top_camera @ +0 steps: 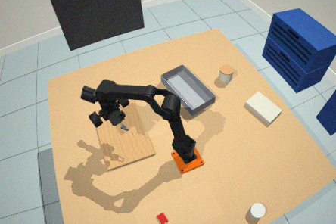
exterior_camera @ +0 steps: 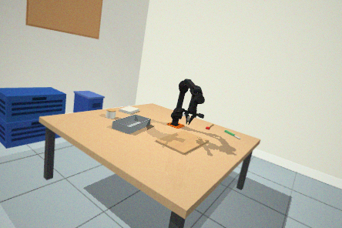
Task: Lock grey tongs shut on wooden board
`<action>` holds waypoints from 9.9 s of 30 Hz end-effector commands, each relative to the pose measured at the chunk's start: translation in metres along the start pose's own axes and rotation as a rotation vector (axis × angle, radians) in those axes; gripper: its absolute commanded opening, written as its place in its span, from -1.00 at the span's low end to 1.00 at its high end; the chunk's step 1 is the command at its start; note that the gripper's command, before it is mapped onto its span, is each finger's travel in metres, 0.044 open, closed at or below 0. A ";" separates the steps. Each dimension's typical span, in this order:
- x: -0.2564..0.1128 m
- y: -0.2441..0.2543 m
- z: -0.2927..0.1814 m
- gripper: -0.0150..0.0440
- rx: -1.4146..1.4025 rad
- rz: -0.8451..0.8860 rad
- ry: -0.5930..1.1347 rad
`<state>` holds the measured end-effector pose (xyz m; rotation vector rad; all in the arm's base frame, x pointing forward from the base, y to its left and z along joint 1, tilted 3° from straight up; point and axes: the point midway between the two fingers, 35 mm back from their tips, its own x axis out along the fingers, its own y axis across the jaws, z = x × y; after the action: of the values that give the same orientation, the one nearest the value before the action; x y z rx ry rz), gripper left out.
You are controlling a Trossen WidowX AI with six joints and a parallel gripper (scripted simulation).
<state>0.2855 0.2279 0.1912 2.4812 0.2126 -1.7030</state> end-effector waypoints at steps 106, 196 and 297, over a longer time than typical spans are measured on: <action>-0.016 -0.006 0.013 -1.00 0.007 0.026 0.685; 0.020 0.008 0.013 -1.00 0.095 -0.045 -0.298; -0.100 -0.036 0.127 1.00 0.097 -0.087 -0.279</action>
<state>0.1273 0.2375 0.2329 2.2820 0.2179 -2.1187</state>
